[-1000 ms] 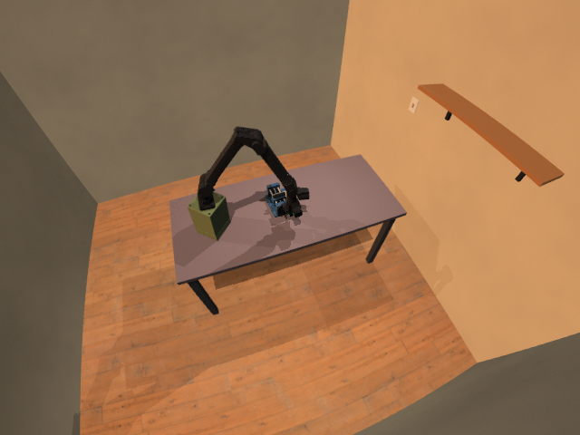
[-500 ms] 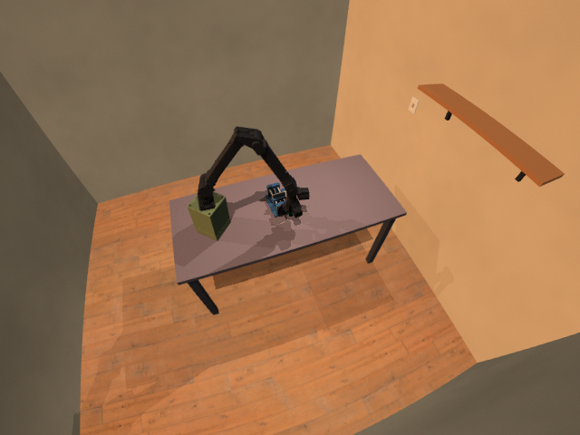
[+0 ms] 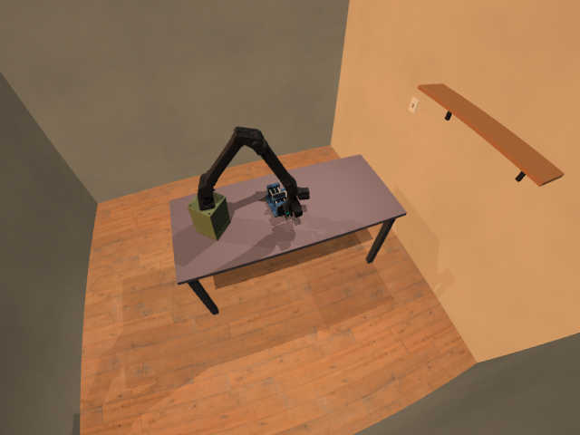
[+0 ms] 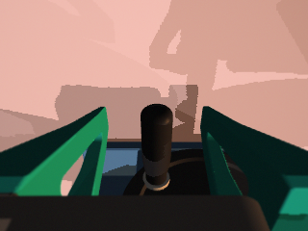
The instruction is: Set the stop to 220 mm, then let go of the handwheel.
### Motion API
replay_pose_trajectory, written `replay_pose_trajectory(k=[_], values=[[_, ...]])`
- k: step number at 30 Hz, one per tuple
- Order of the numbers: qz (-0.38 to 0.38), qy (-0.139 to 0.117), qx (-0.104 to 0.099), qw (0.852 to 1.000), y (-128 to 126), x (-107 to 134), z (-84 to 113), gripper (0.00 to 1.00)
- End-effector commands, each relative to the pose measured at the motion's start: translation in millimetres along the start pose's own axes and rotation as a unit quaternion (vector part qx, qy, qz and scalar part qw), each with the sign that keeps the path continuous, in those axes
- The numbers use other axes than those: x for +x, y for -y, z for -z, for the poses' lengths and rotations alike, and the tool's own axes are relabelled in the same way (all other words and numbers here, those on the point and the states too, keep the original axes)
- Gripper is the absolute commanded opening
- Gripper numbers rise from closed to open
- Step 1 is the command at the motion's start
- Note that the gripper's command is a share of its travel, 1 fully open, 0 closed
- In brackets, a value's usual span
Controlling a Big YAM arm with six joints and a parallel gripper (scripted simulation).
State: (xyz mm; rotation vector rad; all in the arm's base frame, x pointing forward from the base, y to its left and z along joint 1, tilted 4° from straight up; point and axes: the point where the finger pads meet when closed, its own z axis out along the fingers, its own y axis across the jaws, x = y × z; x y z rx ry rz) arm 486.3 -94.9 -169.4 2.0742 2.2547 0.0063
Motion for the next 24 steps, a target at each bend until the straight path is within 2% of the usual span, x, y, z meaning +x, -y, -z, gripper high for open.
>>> replay_pose_trajectory(k=[1,13,14,17,20,21,22,24], values=[[-0.005,0.003,-0.005,1.000,-9,-6,7.1,0.53],[-0.005,0.004,-0.007,1.000,-10,-6,9.3,0.53],[-0.006,0.006,-0.015,1.000,-14,-7,20.1,0.53],[-0.005,0.004,-0.009,1.000,-7,-2,36.0,0.53],[-0.001,0.004,-0.011,1.000,-8,2,71.2,0.53],[-0.002,0.009,-0.029,1.000,-27,-3,88.4,0.53],[-0.002,0.009,-0.030,1.000,-26,-3,98.0,0.53],[-0.002,0.009,-0.030,1.000,-26,-3,98.0,0.53]])
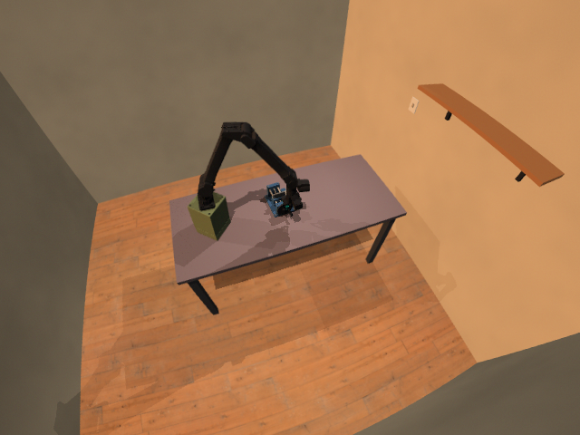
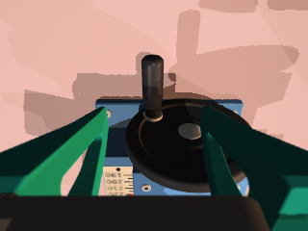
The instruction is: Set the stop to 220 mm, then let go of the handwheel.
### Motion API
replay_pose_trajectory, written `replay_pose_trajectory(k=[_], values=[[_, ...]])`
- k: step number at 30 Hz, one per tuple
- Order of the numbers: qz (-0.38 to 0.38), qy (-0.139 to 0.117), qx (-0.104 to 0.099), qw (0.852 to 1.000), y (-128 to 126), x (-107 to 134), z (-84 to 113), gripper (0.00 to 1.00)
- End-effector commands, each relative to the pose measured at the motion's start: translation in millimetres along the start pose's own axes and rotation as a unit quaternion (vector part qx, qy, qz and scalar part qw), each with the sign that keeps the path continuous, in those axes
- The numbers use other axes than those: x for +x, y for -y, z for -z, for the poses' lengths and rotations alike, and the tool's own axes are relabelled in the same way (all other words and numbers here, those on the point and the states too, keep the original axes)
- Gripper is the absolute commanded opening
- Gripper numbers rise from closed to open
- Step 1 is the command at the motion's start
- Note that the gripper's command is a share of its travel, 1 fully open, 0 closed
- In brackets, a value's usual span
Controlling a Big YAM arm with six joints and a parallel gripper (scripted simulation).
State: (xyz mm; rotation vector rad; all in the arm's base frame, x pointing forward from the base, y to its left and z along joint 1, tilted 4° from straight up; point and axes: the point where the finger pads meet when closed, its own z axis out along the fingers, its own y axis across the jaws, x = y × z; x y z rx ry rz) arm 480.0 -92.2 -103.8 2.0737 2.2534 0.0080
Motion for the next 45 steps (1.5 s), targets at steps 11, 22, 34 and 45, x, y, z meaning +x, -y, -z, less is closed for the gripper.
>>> replay_pose_trajectory(k=[11,22,34,45], values=[[-0.003,-0.001,0.008,1.000,-3,2,32.8,0.53],[-0.004,0.003,-0.007,1.000,-14,-1,44.9,0.53],[-0.001,0.004,-0.009,1.000,-25,10,51.1,0.53],[-0.012,0.001,0.004,1.000,-35,83,47.8,0.53]])
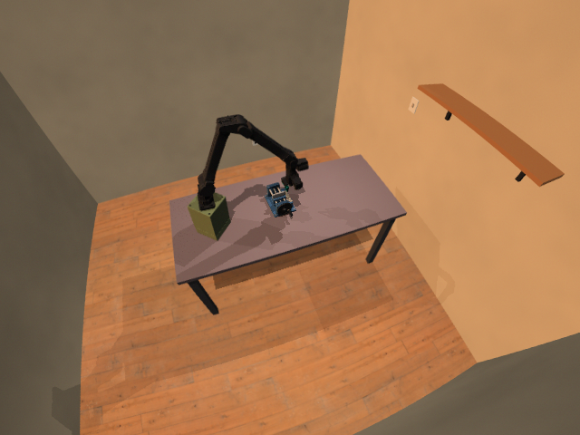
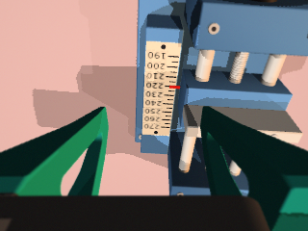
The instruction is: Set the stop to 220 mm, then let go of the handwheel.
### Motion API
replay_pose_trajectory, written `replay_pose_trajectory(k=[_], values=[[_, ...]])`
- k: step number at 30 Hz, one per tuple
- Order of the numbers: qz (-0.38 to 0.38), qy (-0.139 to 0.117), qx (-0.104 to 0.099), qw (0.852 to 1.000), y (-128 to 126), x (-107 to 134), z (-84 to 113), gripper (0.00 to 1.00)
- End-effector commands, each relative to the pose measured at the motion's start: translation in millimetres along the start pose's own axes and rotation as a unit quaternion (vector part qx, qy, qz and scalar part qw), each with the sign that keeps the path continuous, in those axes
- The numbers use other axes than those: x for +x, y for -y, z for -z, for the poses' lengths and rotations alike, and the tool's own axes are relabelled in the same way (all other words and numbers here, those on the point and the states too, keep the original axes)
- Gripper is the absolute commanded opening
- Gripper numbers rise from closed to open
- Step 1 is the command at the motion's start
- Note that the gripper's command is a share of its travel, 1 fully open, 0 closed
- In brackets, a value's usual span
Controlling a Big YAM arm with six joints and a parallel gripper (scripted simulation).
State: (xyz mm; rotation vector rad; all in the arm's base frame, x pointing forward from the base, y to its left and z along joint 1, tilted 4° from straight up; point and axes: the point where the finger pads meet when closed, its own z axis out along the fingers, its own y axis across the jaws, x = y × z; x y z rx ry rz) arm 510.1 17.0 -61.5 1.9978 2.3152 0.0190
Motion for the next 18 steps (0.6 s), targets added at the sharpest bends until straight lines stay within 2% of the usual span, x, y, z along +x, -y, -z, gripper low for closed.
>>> replay_pose_trajectory(k=[1,4,8,9,18], values=[[-0.044,0.003,0.009,0.999,8,-21,2.2,0.53],[-0.044,0.005,-0.004,0.999,-6,-23,8.6,0.53],[-0.044,0.004,-0.004,0.999,-6,-23,8.6,0.53],[-0.032,0.003,-0.005,0.999,-8,-11,9.1,0.53],[-0.040,0.003,-0.005,0.999,-6,-19,8.7,0.53]])
